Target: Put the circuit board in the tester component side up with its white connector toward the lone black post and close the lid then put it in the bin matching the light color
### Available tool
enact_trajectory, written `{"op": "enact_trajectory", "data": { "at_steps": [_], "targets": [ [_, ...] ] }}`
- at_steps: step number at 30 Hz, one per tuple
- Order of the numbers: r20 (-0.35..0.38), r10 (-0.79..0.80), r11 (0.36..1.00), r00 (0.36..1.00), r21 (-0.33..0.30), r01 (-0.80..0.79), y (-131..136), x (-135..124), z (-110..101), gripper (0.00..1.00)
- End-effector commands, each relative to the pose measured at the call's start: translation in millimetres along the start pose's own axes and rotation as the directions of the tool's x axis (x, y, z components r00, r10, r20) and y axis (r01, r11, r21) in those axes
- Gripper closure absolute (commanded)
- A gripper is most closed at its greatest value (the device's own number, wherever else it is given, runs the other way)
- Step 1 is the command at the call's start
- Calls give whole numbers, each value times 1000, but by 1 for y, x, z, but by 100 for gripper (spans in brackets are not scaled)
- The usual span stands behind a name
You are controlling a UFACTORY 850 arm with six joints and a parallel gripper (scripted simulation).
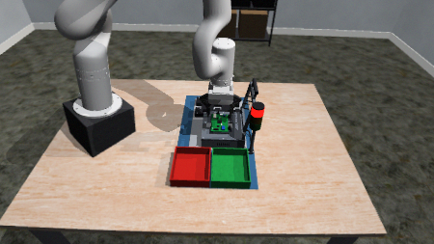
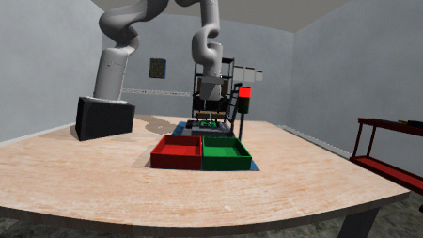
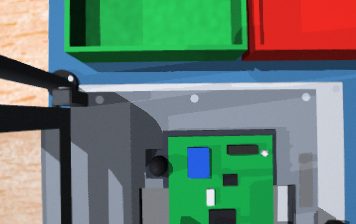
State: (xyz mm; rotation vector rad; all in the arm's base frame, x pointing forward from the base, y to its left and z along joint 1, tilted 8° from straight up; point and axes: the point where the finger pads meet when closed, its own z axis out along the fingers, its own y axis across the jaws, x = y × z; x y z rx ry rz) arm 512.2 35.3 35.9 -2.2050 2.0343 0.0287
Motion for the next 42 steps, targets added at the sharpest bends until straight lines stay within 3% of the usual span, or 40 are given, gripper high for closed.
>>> {"op": "enact_trajectory", "data": {
  "at_steps": [1, 11, 25, 38, 39, 42],
  "targets": [
    [1, 0, 1000, 1000, 3, 0, -1, 0, 0, 0],
    [1, 0, 1000, 1000, 3, 0, -1, 0, 7, 0],
    [1, 0, 1000, 1000, 3, 0, -2, 0, 48, 0],
    [1, 0, 1000, 1000, 3, 0, -2, 0, 51, 0],
    [1, 0, 1000, 1000, 3, 0, -2, 0, 51, 5],
    [1, 0, 1000, 1000, 3, 0, -2, 0, 51, 5]
  ]
}}
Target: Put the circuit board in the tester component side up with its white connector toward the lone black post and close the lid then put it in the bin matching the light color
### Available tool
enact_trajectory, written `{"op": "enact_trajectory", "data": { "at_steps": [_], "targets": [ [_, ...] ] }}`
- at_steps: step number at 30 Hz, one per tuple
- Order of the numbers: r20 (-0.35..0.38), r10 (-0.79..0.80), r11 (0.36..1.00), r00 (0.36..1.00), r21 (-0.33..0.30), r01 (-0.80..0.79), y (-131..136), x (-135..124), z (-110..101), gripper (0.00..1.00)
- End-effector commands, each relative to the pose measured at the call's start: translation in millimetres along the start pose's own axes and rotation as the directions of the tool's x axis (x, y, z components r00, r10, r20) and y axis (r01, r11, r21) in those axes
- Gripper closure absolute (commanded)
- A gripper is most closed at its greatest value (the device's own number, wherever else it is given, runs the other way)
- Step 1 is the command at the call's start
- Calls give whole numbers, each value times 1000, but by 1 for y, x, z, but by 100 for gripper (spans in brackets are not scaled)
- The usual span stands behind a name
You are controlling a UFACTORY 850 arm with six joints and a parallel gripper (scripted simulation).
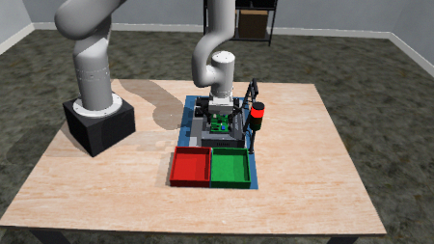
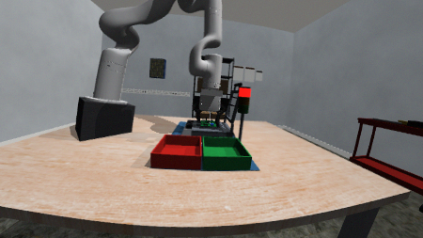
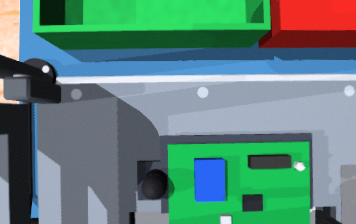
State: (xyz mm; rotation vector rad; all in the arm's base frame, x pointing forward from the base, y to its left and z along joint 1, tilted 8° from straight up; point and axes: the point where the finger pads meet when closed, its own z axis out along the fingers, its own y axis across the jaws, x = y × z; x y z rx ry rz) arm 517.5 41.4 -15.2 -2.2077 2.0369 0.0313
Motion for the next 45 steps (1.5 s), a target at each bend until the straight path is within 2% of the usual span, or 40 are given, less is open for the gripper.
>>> {"op": "enact_trajectory", "data": {
  "at_steps": [1, 10, 11, 24, 25, 38, 39, 45],
  "targets": [
    [2, 0, 1000, 1000, 7, 0, -1, 0, 0, 5],
    [2, 0, 1000, 1000, 7, 0, -1, 0, 0, 5],
    [2, 0, 1000, 1000, 7, 0, -1, 0, 0, 11],
    [2, 0, 1000, 1000, 7, 0, -1, 0, 0, 11],
    [2, 0, 1000, 1000, 7, 0, -1, 0, 0, 15],
    [2, 0, 1000, 1000, 7, 0, -1, 0, 0, 15],
    [2, 0, 1000, 1000, 7, 0, -1, 0, 0, 18],
    [2, 0, 1000, 1000, 7, 0, -1, 0, 0, 18]
  ]
}}
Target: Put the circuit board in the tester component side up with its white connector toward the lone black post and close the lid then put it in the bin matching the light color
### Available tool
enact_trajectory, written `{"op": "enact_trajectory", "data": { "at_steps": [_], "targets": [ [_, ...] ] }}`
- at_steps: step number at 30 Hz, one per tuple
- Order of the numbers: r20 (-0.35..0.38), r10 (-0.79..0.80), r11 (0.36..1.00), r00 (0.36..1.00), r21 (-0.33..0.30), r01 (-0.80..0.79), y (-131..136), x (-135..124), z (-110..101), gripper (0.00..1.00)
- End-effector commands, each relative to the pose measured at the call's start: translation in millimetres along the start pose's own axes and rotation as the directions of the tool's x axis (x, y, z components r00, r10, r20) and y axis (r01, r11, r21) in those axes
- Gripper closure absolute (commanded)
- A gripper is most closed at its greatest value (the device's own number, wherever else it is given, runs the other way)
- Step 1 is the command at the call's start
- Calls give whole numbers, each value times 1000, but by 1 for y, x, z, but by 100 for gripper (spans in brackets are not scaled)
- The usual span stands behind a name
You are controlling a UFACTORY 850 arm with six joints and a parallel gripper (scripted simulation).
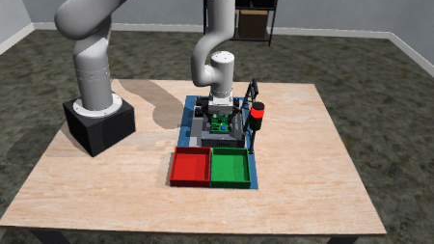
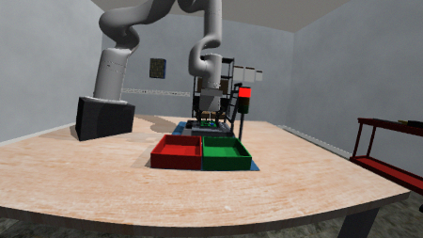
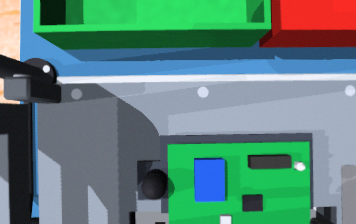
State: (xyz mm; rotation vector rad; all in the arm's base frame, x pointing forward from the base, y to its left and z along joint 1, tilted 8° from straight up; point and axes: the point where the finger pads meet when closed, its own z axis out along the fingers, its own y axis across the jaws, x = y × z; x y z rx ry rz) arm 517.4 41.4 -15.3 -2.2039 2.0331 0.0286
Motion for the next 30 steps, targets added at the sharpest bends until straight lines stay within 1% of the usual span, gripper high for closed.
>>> {"op": "enact_trajectory", "data": {
  "at_steps": [1, 5, 6, 30],
  "targets": [
    [0, 0, 1000, 1000, 1, 0, -1, 0, 0, 18],
    [0, 0, 1000, 1000, 1, 0, -1, 0, 0, 18],
    [0, 0, 1000, 1000, 1, 0, -1, 0, 0, 21],
    [0, 0, 1000, 1000, 1, 0, -1, 0, 0, 21]
  ]
}}
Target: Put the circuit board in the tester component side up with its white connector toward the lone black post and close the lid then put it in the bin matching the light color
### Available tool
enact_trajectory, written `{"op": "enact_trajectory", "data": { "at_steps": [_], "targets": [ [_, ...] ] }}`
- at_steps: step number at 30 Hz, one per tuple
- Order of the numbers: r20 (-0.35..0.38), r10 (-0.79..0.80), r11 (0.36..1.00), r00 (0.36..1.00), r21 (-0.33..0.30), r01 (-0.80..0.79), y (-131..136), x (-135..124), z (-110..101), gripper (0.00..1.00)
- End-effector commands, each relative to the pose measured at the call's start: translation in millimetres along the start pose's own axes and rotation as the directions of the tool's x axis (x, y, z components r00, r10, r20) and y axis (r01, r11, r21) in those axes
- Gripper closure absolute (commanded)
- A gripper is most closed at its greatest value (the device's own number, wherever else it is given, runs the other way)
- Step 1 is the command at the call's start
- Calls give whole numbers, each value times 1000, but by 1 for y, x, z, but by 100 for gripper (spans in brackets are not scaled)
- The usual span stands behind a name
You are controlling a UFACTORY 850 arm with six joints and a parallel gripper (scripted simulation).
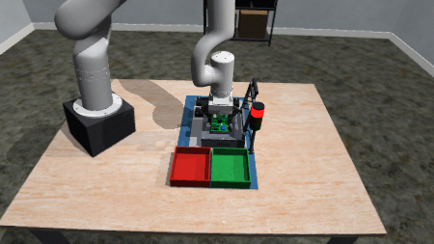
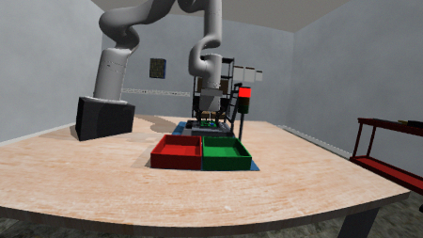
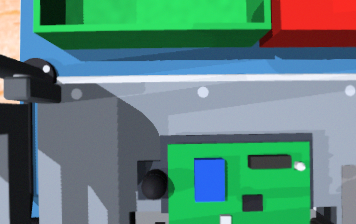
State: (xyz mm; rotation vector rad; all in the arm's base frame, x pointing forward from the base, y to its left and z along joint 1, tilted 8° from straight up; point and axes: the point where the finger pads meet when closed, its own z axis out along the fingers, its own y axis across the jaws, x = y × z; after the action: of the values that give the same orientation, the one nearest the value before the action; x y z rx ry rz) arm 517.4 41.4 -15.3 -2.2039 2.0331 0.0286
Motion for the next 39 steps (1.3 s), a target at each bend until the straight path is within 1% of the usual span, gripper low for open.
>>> {"op": "enact_trajectory", "data": {
  "at_steps": [1, 39],
  "targets": [
    [0, 0, 1000, 1000, 1, 0, -1, 0, 0, 21],
    [0, 0, 1000, 1000, 1, 0, -1, 0, -7, 21]
  ]
}}
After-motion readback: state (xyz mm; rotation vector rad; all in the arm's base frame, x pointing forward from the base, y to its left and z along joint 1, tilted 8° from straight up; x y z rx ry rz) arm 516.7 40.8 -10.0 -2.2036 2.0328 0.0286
